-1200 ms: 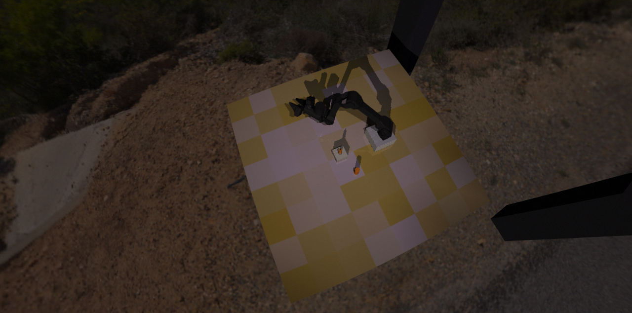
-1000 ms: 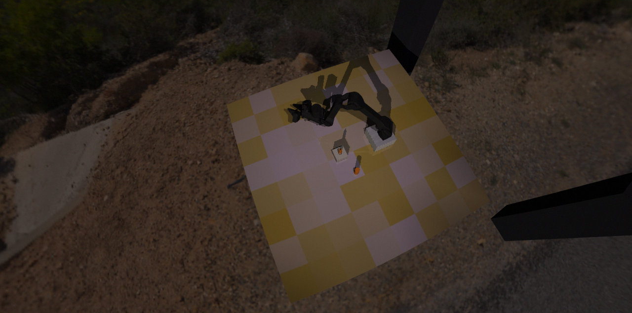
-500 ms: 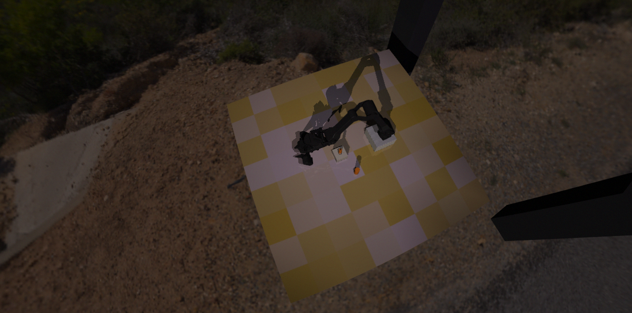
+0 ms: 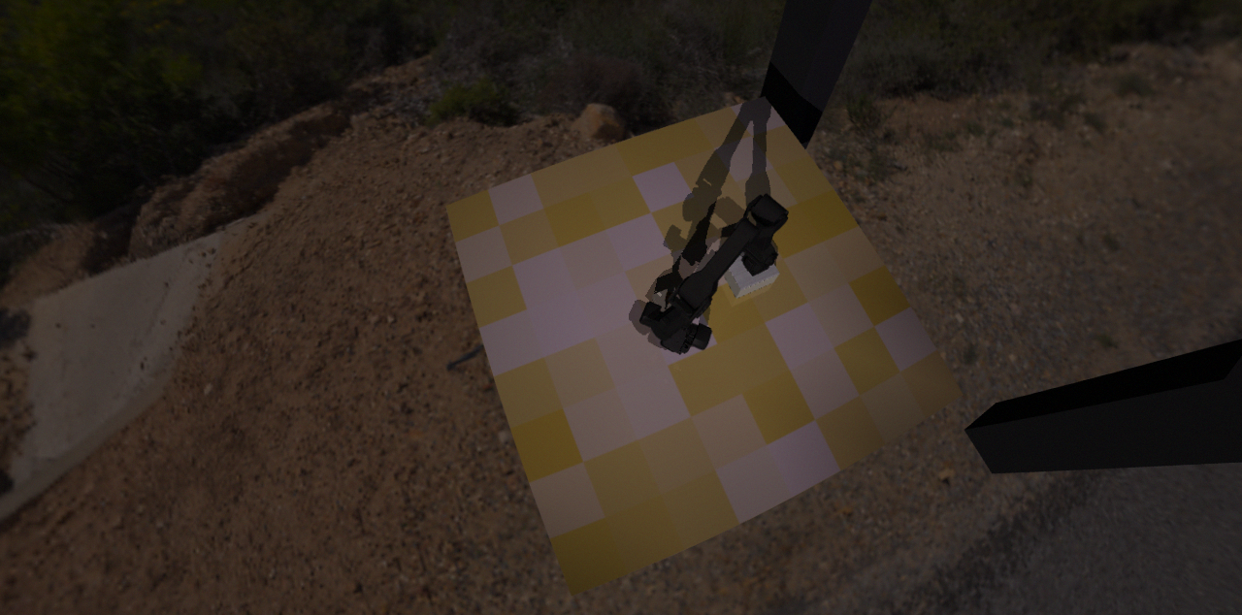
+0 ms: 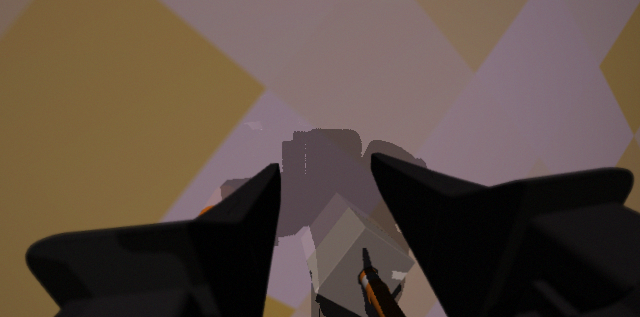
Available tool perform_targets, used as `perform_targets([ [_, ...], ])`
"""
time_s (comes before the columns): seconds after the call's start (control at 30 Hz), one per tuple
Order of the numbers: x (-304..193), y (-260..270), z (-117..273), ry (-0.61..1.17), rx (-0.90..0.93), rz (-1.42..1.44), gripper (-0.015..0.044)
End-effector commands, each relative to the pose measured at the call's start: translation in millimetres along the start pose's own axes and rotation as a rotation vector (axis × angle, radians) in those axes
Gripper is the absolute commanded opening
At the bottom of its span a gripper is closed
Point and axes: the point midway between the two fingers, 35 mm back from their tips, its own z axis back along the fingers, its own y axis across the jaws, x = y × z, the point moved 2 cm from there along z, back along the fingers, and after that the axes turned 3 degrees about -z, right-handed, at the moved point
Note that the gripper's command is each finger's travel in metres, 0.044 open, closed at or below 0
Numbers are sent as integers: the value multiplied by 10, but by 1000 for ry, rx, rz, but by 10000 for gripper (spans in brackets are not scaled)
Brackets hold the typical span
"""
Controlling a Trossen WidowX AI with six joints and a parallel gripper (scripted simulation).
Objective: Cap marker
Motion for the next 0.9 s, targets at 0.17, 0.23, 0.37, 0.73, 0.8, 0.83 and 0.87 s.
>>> perform_targets([
  [0.17, -458, 715, 495, 196, 182, 382, 242],
  [0.23, -458, 715, 495, 196, 182, 382, 242],
  [0.37, -478, 729, 384, 196, 182, 382, 242],
  [0.73, -547, 776, 4, 196, 182, 382, 242],
  [0.8, -548, 777, -6, 196, 182, 382, 242],
  [0.83, -550, 779, -20, 196, 182, 382, 242],
  [0.87, -553, 781, -36, 196, 182, 382, 242],
])
